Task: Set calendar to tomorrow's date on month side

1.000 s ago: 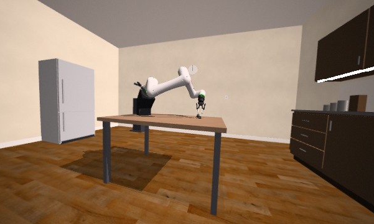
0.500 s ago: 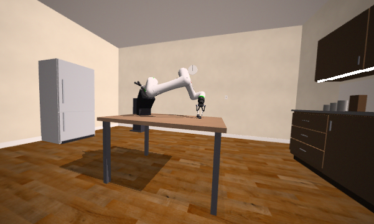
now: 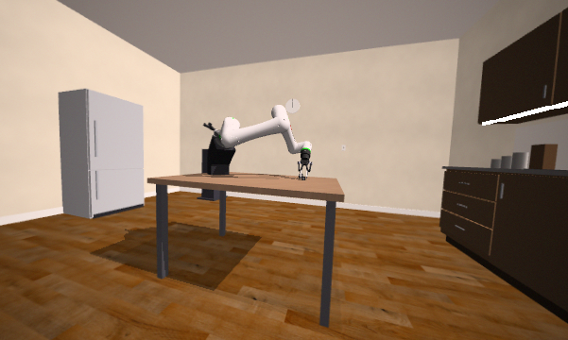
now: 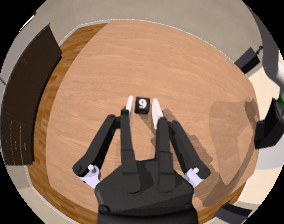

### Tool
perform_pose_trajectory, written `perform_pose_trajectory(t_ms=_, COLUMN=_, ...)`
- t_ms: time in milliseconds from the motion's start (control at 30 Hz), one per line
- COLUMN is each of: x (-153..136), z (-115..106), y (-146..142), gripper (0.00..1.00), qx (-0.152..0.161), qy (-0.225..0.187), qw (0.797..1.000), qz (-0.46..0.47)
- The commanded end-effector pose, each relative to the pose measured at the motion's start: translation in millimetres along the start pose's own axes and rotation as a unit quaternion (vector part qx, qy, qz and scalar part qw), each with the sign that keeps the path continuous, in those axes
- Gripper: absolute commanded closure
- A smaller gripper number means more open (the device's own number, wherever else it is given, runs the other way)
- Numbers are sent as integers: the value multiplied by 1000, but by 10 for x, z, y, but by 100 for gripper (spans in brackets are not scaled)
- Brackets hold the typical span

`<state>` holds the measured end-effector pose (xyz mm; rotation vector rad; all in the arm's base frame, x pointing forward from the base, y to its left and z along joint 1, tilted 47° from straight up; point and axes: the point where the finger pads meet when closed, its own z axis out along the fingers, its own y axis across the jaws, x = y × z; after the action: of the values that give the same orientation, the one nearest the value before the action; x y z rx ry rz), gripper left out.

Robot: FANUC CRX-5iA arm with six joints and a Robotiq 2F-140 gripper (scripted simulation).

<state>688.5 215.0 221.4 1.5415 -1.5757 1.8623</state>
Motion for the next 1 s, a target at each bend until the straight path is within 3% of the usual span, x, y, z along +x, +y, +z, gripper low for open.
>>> perform_pose_trajectory(t_ms=0, x=-24, z=22, y=-2, gripper=65, qx=0, qy=0, qw=1000, qz=0)
perform_pose_trajectory(t_ms=967, x=-83, z=81, y=-2, gripper=65, qx=0, qy=0, qw=1000, qz=0)
